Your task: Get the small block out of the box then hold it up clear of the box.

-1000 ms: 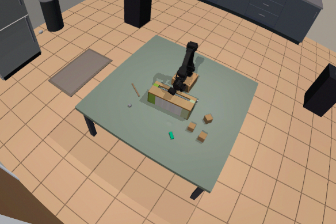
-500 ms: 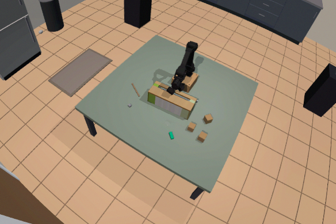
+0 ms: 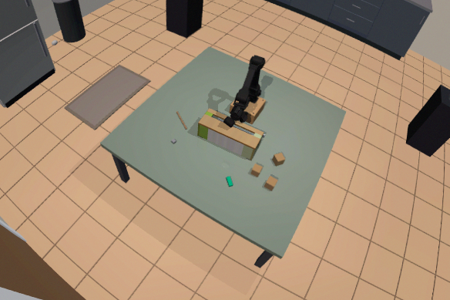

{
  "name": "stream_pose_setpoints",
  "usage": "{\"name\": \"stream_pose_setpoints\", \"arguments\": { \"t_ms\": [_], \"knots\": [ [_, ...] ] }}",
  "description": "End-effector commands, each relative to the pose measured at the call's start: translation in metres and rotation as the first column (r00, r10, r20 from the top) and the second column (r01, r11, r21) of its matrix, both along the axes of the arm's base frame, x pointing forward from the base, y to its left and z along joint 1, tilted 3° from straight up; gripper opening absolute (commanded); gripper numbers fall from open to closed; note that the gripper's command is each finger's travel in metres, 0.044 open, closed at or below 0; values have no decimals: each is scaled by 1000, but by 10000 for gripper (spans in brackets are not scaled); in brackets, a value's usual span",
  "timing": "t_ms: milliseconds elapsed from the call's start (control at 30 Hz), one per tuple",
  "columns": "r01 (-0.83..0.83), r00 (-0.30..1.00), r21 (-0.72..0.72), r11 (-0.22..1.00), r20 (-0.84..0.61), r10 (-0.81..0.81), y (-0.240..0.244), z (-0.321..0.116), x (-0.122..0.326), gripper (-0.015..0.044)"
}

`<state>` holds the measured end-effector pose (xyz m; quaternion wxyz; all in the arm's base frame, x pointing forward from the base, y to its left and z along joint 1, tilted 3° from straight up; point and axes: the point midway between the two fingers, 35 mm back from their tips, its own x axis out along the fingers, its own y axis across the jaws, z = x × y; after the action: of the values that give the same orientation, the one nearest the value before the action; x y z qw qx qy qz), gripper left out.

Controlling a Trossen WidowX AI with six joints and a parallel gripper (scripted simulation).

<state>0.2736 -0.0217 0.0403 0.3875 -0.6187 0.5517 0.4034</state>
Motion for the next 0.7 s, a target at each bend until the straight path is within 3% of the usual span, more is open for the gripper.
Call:
{"name": "stream_pose_setpoints", "arguments": {
  "t_ms": [0,667],
  "knots": [
    [0,1000,-2,1000,5,0,-5,1,2,400],
    [0,1000,-4,1000,5,0,-25,2,4,400]
  ]
}}
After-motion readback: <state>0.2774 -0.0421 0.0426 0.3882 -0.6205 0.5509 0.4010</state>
